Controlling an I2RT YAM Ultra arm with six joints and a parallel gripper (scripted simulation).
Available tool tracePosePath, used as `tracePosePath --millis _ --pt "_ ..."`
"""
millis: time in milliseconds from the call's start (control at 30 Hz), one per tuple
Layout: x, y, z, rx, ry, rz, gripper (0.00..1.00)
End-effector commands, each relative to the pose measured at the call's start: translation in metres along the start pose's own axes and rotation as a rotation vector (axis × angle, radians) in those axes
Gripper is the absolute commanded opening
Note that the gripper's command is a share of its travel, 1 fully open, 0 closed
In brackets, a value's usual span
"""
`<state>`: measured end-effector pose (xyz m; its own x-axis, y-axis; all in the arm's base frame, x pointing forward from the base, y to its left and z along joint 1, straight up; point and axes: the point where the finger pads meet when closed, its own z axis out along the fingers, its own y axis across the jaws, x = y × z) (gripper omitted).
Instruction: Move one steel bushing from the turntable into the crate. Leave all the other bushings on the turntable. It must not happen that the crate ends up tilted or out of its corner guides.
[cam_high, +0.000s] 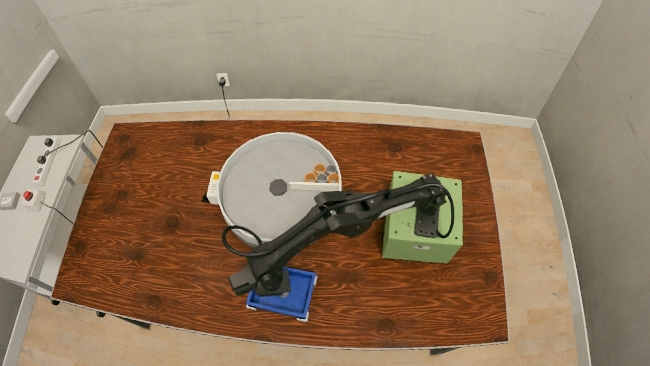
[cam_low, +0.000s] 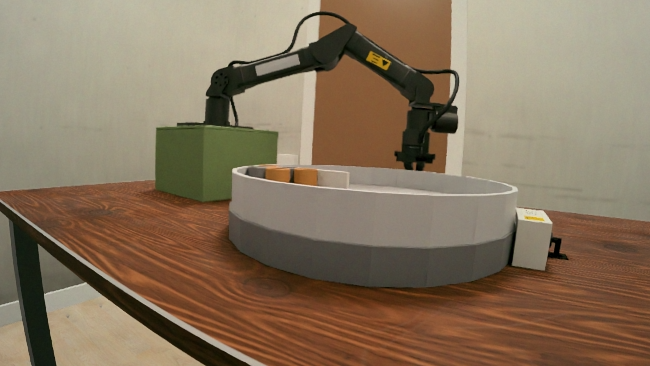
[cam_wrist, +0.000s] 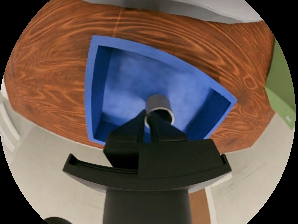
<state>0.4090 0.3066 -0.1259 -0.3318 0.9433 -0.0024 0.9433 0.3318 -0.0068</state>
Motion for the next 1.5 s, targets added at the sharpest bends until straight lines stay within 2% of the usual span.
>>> tracePosePath --millis 0,700,733,1467 --pt "0.0055 0.0139 -0.0263 -0.050 0.010 -0.004 0.00" --pt "0.0055 0.0139 -0.0263 -0.050 0.010 -0.004 0.00" --pt "0.0055 0.0139 -0.0263 -0.050 0.010 -0.004 0.16" --pt "0.0055 0.0139 -0.0262 -0.050 0.010 -0.004 0.16"
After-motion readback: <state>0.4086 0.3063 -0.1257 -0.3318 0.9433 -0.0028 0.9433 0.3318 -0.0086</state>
